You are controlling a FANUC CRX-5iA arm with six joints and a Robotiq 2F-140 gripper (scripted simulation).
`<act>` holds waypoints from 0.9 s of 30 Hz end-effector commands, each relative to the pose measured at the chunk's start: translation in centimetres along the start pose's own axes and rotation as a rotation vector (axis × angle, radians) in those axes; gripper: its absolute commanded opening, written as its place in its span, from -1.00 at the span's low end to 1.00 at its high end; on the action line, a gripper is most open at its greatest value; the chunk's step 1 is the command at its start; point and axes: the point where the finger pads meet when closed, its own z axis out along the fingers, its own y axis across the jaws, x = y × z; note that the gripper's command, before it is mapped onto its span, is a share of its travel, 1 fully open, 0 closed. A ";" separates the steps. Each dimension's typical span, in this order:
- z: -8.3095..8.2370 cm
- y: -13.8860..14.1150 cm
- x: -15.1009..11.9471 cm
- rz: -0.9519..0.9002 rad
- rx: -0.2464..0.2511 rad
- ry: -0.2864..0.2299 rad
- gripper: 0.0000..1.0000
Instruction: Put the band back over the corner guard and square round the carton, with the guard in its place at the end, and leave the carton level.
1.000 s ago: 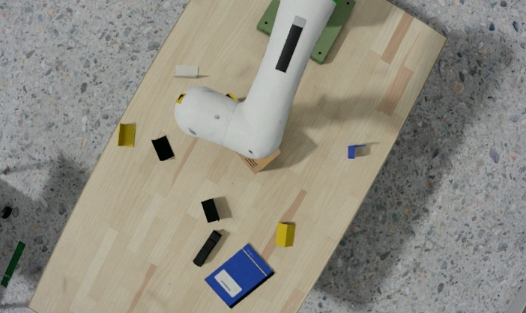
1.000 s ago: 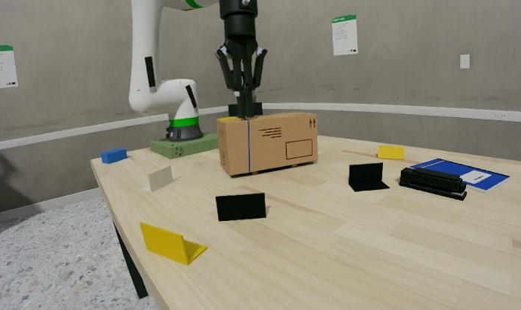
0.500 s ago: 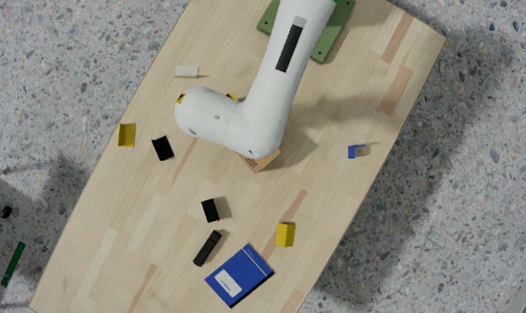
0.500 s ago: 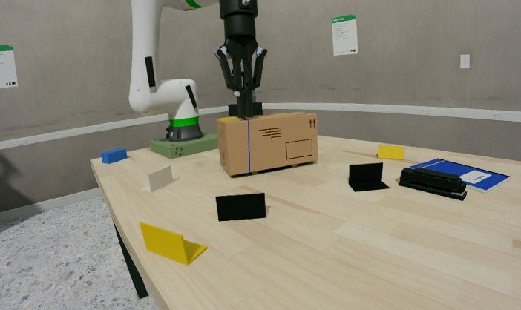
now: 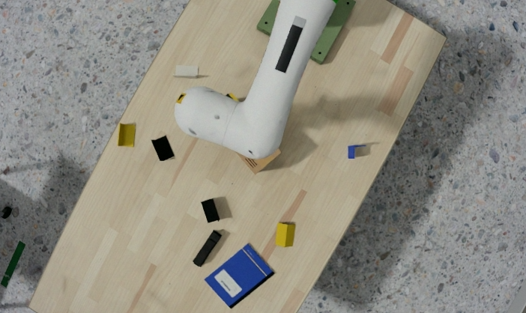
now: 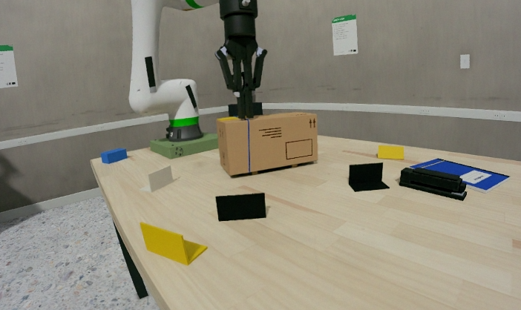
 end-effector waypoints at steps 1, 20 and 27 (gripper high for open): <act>-0.1 0.0 -0.1 0.000 0.000 -0.002 -0.63; 0.2 0.0 -0.1 0.000 0.000 -0.002 -0.63; 0.3 0.0 -0.1 0.000 0.000 -0.002 -0.63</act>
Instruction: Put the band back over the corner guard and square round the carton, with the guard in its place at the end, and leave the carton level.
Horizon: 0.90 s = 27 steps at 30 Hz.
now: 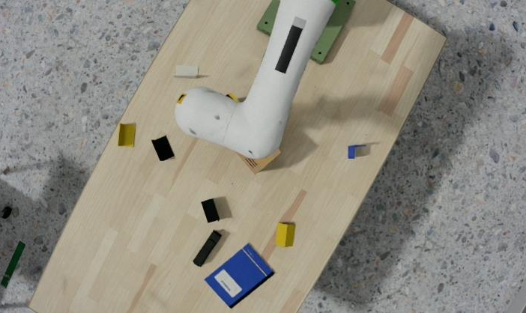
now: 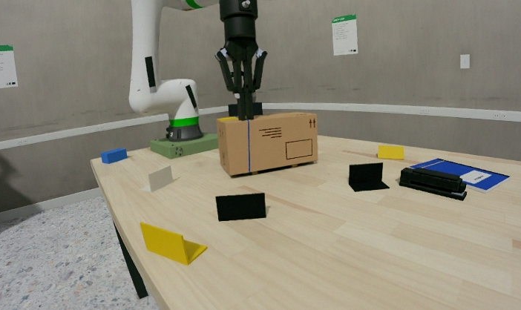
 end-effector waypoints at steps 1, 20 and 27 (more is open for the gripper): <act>-0.1 0.0 -0.1 0.000 0.000 -0.002 -0.63; -0.1 0.0 -0.1 0.000 0.000 -0.002 -0.63; -0.1 0.0 -0.1 0.000 0.000 -0.002 -0.80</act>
